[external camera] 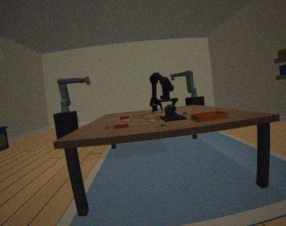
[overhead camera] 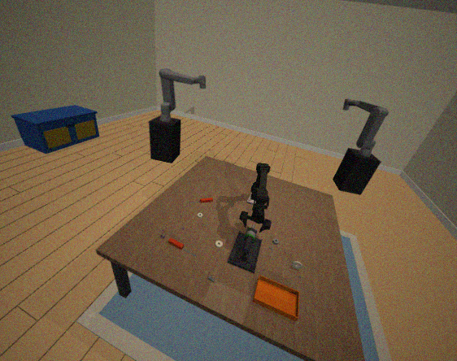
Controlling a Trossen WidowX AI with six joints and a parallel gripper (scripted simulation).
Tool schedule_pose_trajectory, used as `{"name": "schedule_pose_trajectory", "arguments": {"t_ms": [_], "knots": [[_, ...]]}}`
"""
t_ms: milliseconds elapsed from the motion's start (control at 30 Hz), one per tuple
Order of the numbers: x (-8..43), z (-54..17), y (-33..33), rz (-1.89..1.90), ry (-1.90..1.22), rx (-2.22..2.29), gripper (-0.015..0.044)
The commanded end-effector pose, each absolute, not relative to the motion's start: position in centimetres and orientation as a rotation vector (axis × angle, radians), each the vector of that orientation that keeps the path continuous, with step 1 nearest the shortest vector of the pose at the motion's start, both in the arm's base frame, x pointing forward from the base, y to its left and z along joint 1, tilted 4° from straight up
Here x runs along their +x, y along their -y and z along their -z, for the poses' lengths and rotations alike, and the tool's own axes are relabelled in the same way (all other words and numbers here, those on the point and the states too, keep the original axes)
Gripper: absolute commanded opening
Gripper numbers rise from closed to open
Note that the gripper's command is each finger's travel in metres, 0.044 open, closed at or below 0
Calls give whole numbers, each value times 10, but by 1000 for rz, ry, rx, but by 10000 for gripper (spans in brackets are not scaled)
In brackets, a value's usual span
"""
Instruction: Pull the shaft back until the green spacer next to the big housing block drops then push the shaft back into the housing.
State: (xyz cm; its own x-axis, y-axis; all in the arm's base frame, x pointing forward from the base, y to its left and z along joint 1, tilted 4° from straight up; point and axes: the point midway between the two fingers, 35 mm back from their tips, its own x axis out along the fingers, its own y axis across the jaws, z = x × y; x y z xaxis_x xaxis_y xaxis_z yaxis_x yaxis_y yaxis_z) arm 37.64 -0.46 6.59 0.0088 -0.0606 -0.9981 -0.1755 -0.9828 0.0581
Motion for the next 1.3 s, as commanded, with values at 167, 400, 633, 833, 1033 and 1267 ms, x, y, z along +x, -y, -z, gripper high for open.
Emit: {"name": "schedule_pose_trajectory", "arguments": {"t_ms": [167, 400, 633, 833, 1033, 1267], "knots": [[376, -62, 4, -2147, -246, -2168, 440], [376, -63, 5, -2144, -255, -2168, 256], [376, -63, 5, -2144, -255, -2168, 72], [376, -63, 5, -2144, -255, -2168, 0], [375, -63, 4, -2147, -247, -2168, 0], [371, -63, 4, -2148, -246, -2167, 0]]}}
